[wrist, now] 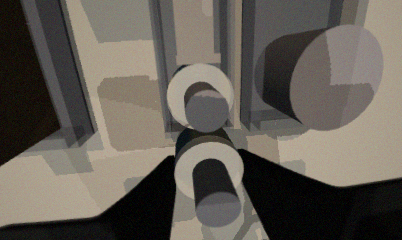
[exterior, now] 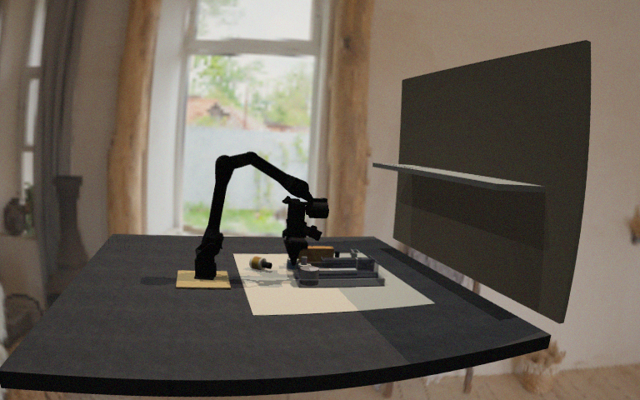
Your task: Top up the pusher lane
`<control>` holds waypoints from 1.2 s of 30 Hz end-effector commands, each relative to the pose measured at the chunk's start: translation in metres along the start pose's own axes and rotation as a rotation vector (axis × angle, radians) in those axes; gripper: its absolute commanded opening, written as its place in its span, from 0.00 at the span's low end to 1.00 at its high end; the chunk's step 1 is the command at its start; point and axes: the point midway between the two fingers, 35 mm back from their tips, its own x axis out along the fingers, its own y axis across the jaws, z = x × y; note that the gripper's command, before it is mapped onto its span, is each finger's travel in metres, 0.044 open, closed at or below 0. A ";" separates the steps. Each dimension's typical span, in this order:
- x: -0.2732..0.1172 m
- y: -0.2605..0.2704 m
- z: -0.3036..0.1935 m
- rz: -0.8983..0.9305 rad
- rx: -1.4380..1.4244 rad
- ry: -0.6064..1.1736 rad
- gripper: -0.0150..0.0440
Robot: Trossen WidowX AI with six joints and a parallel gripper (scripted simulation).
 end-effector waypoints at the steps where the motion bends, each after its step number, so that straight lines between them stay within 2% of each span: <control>1: -0.004 0.001 0.011 0.007 -0.006 -0.030 0.25; 36: -0.008 0.002 0.026 0.007 -0.006 -0.032 0.25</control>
